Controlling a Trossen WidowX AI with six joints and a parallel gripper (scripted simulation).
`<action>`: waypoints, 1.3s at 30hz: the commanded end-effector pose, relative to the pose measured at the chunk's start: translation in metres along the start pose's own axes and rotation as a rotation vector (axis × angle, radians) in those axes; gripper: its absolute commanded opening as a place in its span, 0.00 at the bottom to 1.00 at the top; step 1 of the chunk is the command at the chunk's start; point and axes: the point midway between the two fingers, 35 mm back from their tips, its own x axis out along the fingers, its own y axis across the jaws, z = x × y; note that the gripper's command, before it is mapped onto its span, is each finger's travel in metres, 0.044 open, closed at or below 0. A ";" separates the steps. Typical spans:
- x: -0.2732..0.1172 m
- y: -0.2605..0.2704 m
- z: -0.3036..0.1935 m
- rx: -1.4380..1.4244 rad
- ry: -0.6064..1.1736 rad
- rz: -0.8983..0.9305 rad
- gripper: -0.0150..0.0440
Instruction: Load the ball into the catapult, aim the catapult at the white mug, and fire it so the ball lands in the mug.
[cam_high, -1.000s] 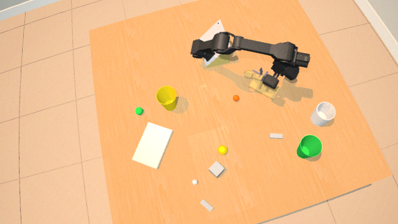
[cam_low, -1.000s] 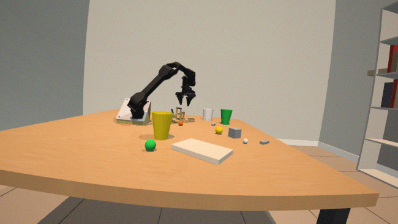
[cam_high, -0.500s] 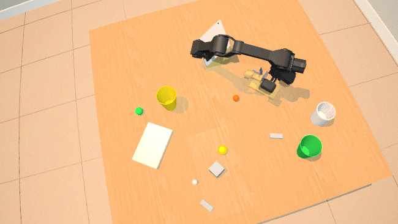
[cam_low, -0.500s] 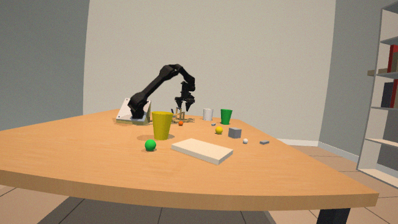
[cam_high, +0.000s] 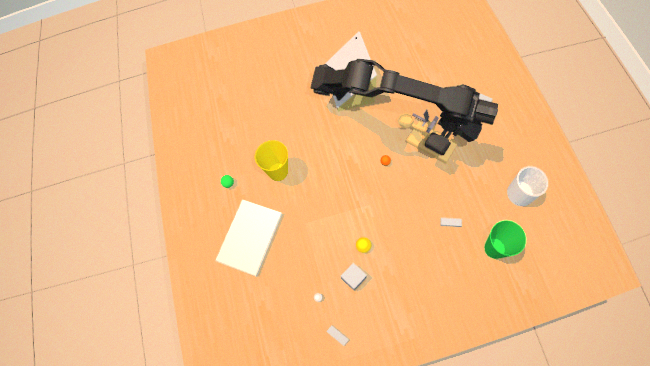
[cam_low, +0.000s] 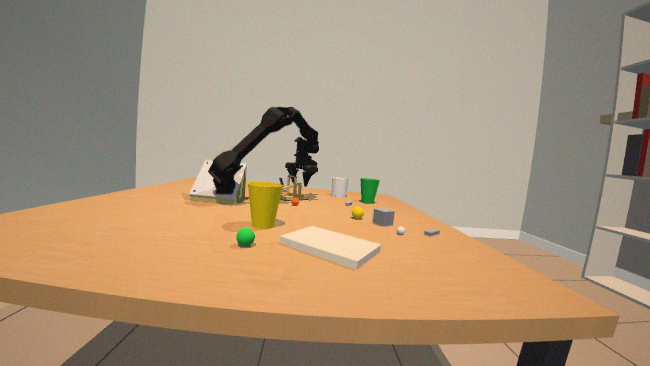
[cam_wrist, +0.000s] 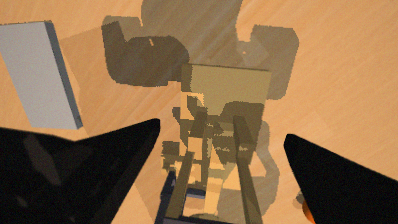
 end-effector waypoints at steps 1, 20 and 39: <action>0.010 0.000 -0.001 -0.006 0.004 -0.007 1.00; 0.033 -0.001 -0.003 -0.006 0.004 -0.009 1.00; 0.019 0.000 -0.001 0.000 0.002 -0.001 0.32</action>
